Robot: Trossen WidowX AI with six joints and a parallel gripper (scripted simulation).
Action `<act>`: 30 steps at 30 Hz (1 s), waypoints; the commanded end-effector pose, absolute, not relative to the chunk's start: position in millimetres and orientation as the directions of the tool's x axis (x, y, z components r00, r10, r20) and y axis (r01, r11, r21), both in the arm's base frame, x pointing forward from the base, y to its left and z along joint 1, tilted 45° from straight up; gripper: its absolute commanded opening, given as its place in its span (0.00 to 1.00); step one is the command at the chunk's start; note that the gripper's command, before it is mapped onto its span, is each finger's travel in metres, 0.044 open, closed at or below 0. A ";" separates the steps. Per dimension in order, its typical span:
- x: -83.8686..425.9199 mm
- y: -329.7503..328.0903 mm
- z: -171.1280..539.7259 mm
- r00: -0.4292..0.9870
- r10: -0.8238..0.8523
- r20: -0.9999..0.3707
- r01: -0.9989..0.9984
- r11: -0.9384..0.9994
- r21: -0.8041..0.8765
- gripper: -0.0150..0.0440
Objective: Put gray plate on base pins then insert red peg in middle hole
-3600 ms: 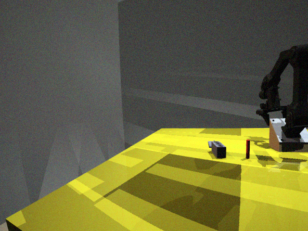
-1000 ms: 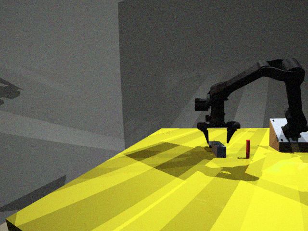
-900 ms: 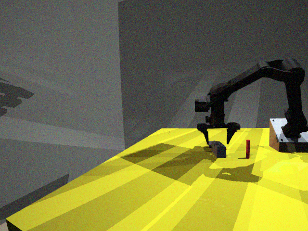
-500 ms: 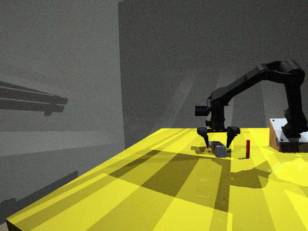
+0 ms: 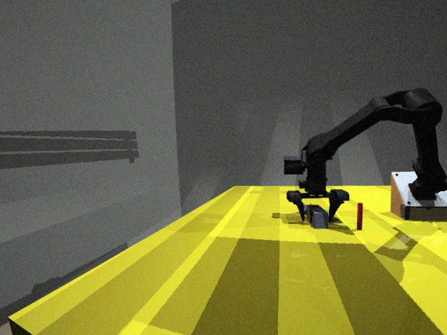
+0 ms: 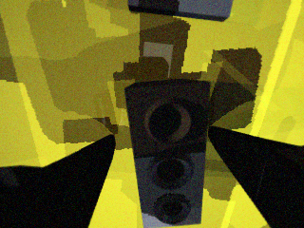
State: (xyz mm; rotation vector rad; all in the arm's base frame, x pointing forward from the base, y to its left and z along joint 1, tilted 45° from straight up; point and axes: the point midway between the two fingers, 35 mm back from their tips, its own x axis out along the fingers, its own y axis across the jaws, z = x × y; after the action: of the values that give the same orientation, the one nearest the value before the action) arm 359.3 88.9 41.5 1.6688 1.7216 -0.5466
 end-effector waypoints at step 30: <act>363.1 56.9 70.1 0.042 0.700 -0.713 0.984 0.093 0.149 0.25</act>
State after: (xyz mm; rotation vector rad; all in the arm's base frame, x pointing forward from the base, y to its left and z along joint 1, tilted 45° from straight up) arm 362.1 65.8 63.1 1.6693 1.7259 -0.5530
